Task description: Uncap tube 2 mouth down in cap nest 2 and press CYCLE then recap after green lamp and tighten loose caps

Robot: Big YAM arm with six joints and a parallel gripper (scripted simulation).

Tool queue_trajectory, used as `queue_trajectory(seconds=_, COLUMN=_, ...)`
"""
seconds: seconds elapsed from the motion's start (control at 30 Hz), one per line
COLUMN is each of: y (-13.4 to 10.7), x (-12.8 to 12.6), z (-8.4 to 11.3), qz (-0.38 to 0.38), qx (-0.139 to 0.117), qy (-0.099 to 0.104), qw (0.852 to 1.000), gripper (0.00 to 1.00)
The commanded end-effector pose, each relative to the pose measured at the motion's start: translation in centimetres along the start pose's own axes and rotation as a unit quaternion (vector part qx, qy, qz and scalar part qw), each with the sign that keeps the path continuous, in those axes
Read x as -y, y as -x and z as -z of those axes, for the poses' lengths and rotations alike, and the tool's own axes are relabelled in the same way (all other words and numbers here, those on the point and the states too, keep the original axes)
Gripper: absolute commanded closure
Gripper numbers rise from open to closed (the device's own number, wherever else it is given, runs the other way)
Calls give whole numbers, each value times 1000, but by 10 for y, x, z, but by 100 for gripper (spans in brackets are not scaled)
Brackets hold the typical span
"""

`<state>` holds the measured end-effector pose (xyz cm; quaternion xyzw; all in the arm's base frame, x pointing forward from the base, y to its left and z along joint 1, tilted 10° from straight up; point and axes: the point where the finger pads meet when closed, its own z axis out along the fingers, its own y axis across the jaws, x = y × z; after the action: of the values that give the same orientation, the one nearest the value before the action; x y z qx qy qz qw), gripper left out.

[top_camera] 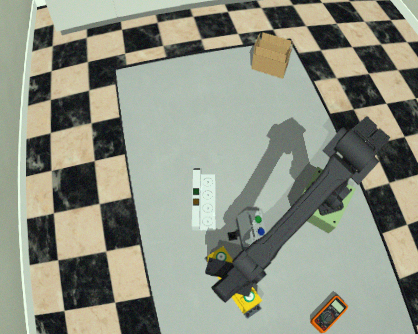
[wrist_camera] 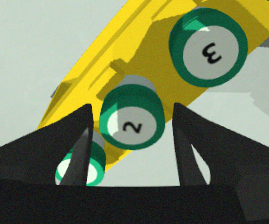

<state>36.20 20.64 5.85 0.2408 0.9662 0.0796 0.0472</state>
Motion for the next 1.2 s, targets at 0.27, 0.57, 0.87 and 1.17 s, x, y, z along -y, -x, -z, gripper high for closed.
queue_trajectory(seconds=0.27, y=13, x=-16, z=7, qz=-293, qx=7, qy=8, qw=956, gripper=51)
queue_trajectory(seconds=0.57, y=13, x=-17, z=7, qz=-302, qx=7, qy=9, qw=953, gripper=51)
queue_trajectory(seconds=0.87, y=9, x=-11, z=7, qz=-297, qx=6, qy=11, qw=955, gripper=100)
queue_trajectory(seconds=1.17, y=12, x=-17, z=7, qz=-267, qx=7, qy=7, qw=964, gripper=100)
